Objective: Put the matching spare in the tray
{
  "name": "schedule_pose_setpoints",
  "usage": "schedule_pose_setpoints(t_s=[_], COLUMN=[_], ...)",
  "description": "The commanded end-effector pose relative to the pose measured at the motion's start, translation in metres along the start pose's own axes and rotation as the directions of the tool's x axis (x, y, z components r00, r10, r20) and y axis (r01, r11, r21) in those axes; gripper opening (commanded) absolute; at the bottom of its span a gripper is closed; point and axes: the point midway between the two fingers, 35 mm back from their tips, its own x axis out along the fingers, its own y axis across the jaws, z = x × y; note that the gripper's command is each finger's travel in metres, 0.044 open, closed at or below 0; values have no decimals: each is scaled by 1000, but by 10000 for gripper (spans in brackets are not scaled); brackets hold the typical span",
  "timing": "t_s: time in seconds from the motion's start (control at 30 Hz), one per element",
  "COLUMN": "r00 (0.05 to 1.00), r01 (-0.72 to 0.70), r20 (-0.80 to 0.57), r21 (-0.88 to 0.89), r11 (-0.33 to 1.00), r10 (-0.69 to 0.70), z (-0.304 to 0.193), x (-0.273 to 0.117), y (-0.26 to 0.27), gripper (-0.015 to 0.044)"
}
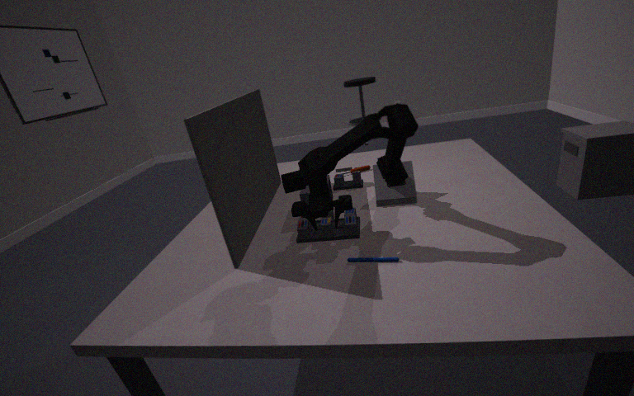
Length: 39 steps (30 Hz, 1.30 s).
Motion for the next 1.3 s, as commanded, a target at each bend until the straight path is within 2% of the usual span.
schedule_pose_setpoints(t_s=[0.0, 0.37, 0.53, 0.77, 0.93, 1.27], r00=[1000, 1000, 1000, 1000, 1000, 1000], r01=[-3, -3, -4, -4, -4, -4], r20=[-3, -2, 2, 2, 2, -2], r21=[6, 6, 2, 2, 2, 2], r11=[1000, 1000, 1000, 1000, 1000, 1000], r10=[3, 3, 4, 4, 4, 4], z=[-1, -1, 0, 0, 0, -1], x=[7, 8, 7, 7, 7, -1], y=[2, 2, 2, 2, 2, 1], gripper=[300, 300, 169, 122, 0, 0])
